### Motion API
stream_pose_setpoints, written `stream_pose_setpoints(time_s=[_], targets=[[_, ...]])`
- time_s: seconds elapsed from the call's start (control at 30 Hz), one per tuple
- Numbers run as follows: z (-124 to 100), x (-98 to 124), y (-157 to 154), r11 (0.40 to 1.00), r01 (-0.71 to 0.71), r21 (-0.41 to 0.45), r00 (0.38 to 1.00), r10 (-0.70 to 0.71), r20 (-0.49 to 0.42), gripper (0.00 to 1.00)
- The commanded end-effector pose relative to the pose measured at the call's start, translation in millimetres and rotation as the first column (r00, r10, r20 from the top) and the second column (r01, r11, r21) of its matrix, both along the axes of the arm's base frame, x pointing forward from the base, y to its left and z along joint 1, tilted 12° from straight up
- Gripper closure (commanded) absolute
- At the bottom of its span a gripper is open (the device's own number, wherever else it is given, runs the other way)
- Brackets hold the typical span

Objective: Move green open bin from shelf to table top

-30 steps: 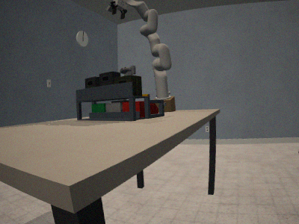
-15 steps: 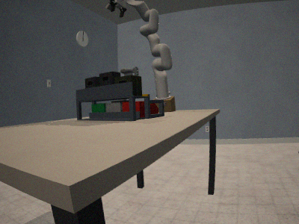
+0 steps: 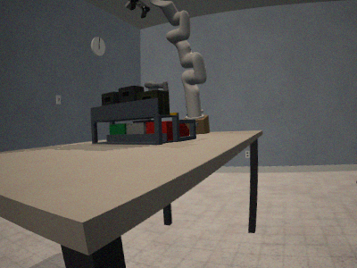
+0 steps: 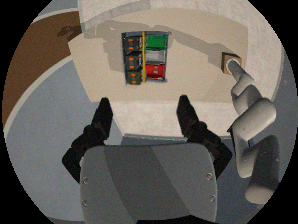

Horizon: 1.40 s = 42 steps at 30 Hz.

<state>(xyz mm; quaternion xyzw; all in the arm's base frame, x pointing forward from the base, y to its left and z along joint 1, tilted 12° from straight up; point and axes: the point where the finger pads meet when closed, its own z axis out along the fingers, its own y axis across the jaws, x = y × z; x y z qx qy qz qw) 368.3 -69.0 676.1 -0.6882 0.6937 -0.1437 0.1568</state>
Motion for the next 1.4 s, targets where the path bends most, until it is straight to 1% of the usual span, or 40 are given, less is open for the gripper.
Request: stream_pose_setpoints(time_s=[0.0, 0.07, 0.47, 0.5, 0.63, 1.03, 1.07, 1.2, 1.37], targets=[[4.6, 9.7, 5.4, 1.000, -0.009, 0.015, 0.992, 0.011, -0.130, 0.00], [7.1, 17.2, 9.1, 1.000, -0.013, 0.026, 0.976, 0.018, -0.216, 0.00], [7.1, 17.2, 9.1, 1.000, -0.013, 0.026, 0.976, 0.018, -0.216, 0.00], [6.0, 15.1, 8.2, 1.000, -0.002, 0.005, 1.000, 0.002, -0.007, 0.00], [5.0, 8.9, 4.6, 1.000, -0.013, 0.026, 0.977, 0.018, -0.212, 0.00], [5.0, 8.9, 4.6, 1.000, -0.013, 0.026, 0.977, 0.018, -0.212, 0.00], [4.1, 7.8, 4.2, 1.000, -0.002, 0.004, 1.000, 0.002, -0.022, 0.00], [4.0, 4.6, 2.3, 1.000, -0.013, 0.026, 0.976, 0.018, -0.215, 0.00], [4.0, 4.6, 2.3, 1.000, -0.013, 0.026, 0.976, 0.018, -0.215, 0.00]])
